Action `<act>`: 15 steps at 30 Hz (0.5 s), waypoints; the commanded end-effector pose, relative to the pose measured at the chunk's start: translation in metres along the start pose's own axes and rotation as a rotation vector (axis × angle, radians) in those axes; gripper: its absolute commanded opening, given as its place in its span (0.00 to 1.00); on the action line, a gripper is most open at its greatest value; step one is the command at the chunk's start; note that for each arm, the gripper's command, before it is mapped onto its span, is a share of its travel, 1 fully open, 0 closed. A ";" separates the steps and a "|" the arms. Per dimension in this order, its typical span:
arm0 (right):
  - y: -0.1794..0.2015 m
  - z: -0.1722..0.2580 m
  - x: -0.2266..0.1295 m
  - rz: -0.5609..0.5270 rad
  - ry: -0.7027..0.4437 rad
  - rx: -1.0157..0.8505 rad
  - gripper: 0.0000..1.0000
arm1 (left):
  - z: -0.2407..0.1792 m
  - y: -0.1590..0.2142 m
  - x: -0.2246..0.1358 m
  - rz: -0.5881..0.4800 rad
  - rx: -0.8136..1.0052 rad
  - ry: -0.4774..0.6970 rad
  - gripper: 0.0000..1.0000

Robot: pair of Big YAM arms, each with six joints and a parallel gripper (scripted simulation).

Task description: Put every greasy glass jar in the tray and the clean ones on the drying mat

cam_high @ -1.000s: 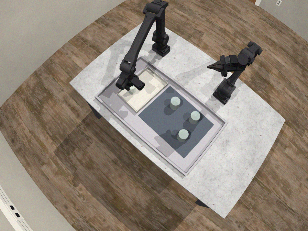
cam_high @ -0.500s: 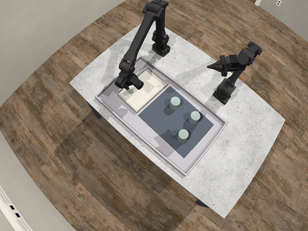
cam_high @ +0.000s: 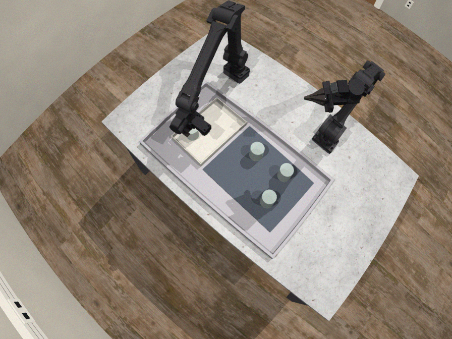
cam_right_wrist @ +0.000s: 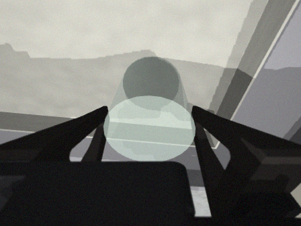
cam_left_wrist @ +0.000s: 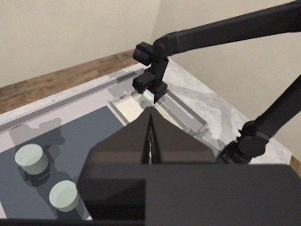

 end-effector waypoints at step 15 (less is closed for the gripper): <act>-0.003 -0.014 -0.089 -0.007 0.069 0.003 0.89 | -0.010 -0.013 -0.008 -0.043 0.039 0.005 0.00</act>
Point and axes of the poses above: on each arm, the point where the finger pads meet when closed, its own x axis out along the fingers, its own z axis across the jaws, y = z × x, the point moved 4 cm from there along -x, back along the fingers, and after that the axes turned 7 degrees about -x, right-handed, at the moved point
